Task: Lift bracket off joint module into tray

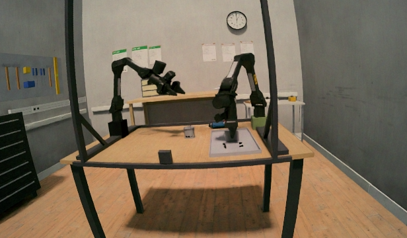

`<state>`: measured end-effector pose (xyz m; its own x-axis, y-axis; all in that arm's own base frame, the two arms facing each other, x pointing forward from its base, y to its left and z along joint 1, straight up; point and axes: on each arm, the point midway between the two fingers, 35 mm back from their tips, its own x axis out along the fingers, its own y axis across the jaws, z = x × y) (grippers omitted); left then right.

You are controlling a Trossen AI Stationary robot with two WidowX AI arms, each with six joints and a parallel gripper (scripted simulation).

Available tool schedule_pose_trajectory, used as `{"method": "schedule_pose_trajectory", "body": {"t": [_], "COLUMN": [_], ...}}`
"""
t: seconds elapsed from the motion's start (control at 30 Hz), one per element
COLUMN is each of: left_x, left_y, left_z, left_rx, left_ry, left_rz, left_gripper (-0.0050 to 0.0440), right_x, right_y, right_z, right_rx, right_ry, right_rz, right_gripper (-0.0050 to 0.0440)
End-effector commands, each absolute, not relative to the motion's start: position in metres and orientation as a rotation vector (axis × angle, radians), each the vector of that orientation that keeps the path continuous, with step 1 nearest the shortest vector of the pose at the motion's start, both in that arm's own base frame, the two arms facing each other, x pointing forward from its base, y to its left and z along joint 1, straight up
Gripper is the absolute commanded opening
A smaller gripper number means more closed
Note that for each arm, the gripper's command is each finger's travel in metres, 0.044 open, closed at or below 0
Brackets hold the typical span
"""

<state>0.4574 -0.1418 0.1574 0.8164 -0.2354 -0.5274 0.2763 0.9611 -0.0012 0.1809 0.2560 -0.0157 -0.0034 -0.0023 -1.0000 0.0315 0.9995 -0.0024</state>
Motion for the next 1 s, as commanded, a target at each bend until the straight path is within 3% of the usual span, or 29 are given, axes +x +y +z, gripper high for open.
{"method": "schedule_pose_trajectory", "body": {"t": [0.0, 0.33, 0.57, 0.97], "left_x": [0.459, 0.459, 0.459, 0.459], "left_y": [-0.143, -0.143, -0.143, -0.143], "left_z": [0.171, 0.171, 0.171, 0.171], "left_rx": [0.073, 0.073, 0.073, 0.073], "left_ry": [0.521, 0.521, 0.521, 0.521], "left_rz": [-0.276, -0.276, -0.276, -0.276], "left_gripper": [0.044, 0.044, 0.044, 0.044], "right_x": [0.184, 0.184, 0.184, 0.185], "right_y": [0.26, 0.26, 0.26, 0.263], "right_z": [-0.009, -0.009, -0.009, 0.036], "right_rx": [0.037, 0.037, 0.037, 0.048], "right_ry": [1.558, 1.558, 1.558, 1.545], "right_rz": [-0.008, -0.008, -0.008, 0.009], "right_gripper": [0.0216, 0.044, 0.044, 0.044]}}
